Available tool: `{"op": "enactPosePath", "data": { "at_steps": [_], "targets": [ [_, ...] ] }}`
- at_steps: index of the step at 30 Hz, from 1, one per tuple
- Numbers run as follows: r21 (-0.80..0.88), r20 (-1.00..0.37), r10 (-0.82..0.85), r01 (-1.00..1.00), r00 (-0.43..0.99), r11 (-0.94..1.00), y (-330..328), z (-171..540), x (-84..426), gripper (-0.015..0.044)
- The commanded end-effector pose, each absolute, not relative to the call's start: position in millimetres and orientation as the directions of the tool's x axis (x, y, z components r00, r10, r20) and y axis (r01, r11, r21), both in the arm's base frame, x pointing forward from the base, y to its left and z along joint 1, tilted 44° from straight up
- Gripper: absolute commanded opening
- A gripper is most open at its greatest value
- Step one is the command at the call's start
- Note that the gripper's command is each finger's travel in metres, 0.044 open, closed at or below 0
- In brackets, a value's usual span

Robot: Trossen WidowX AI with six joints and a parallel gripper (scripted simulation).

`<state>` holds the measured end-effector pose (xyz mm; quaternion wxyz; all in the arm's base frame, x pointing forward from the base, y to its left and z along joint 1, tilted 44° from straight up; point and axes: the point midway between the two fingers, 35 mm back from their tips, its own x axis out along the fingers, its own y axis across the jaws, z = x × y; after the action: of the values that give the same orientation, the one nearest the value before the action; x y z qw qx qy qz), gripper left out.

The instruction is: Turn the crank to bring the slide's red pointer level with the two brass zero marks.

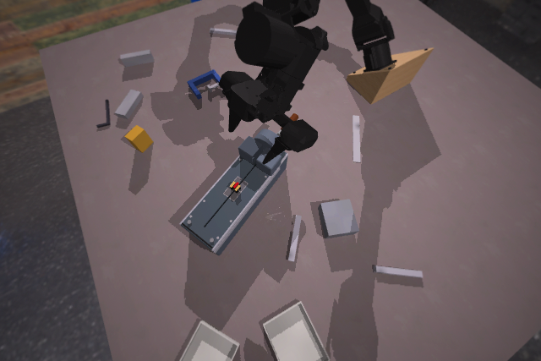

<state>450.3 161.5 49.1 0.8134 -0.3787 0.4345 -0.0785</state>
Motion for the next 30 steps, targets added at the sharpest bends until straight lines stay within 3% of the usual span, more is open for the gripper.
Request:
{"op": "enactPosePath", "data": {
  "at_steps": [1, 30],
  "targets": [
    [-0.685, -0.649, -0.458, -0.203, 0.608, 0.700, 162, 57, 445, 0.0440],
    [-0.643, -0.687, -0.285, -0.377, 0.668, 0.667, 140, 78, 337, 0.0440]
  ]
}}
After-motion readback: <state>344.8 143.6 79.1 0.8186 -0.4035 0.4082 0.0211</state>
